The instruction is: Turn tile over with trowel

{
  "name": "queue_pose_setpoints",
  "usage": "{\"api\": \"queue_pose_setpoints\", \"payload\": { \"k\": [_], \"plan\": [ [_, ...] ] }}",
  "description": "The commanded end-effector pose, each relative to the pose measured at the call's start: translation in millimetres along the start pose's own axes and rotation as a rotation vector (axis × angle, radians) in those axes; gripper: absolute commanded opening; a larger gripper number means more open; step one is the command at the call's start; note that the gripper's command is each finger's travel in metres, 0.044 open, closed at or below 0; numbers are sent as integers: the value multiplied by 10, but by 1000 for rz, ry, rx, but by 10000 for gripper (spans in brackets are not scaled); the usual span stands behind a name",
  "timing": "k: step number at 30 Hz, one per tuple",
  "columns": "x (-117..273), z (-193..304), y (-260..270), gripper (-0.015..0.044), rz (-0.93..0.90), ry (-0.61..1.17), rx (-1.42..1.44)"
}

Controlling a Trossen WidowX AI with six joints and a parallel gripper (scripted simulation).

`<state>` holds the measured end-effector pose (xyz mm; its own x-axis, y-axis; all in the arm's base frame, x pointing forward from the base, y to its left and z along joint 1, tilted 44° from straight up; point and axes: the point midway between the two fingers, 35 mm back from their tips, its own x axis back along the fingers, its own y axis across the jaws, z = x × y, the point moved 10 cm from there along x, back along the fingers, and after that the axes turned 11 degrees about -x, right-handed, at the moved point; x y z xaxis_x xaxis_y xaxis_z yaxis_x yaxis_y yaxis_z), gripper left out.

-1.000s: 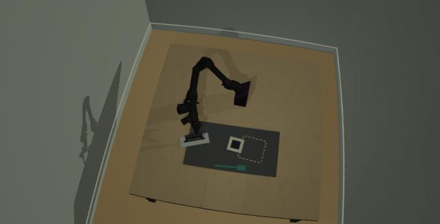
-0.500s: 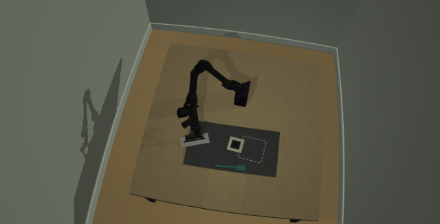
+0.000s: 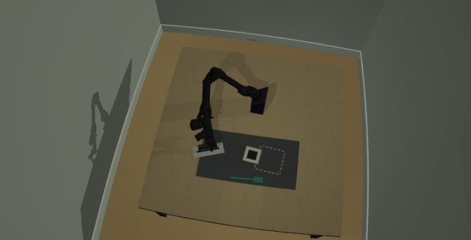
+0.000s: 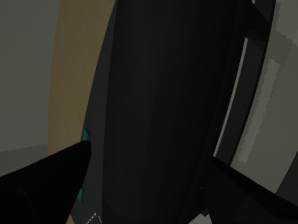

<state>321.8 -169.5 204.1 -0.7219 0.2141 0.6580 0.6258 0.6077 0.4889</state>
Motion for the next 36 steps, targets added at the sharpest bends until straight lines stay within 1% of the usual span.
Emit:
{"api": "queue_pose_setpoints", "payload": {
  "k": [1, 5, 27, 28, 32, 36],
  "plan": [
    [-39, -1, -3, 274, 6, 0, -10],
    [-39, -1, -3, 169, 6, 0, -10],
    [-39, -1, -3, 22, 6, 0, -10],
    [-36, -1, 1, 0, 6, 0, -10],
    [36, 12, 99, 0, 5, 0, -8],
    [188, 45, 283, 0, 4, 0, -5]
  ]
}}
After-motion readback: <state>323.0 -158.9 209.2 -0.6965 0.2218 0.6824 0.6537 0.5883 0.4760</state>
